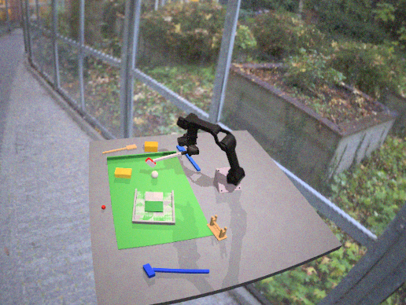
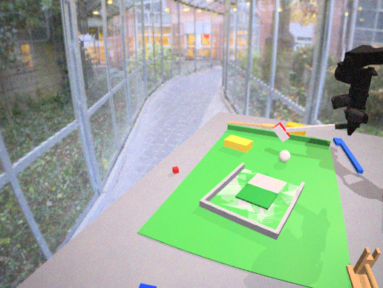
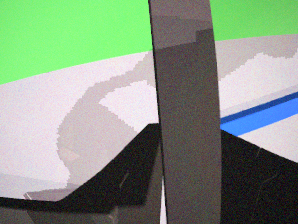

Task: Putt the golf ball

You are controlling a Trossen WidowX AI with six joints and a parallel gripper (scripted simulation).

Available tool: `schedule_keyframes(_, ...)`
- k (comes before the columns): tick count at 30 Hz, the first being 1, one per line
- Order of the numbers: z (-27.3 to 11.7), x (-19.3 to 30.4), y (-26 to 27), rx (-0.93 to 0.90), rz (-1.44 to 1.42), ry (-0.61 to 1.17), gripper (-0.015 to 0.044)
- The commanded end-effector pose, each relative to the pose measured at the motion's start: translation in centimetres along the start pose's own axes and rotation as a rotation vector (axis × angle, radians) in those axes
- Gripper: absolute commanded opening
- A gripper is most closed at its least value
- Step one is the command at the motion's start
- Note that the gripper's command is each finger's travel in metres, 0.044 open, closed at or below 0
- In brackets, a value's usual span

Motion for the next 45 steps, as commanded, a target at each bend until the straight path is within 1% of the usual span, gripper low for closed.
schedule_keyframes(1,0.4,1.2,-1.9,-0.011,0.088,-0.005,0.0)
schedule_keyframes(8,1.1,1.4,-2.2,-0.015,0.104,-0.005,0.0)
schedule_keyframes(17,4.4,1.4,-2.2,-0.016,0.103,-0.005,0.0)
schedule_keyframes(38,7.4,1.4,-2.1,-0.017,0.102,-0.006,0.0)
schedule_keyframes(45,7.3,1.4,-2.1,-0.016,0.098,0.006,0.0)
Point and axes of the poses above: the point midway between the two fingers, 35 mm back from their tips, its own z axis out along the fingers, its own y axis across the jaws, x = y × z, the point moved 7 cm from there along -z, back along the fingers, and after that the axes turned 11 degrees about -z, right-handed, at the moved point
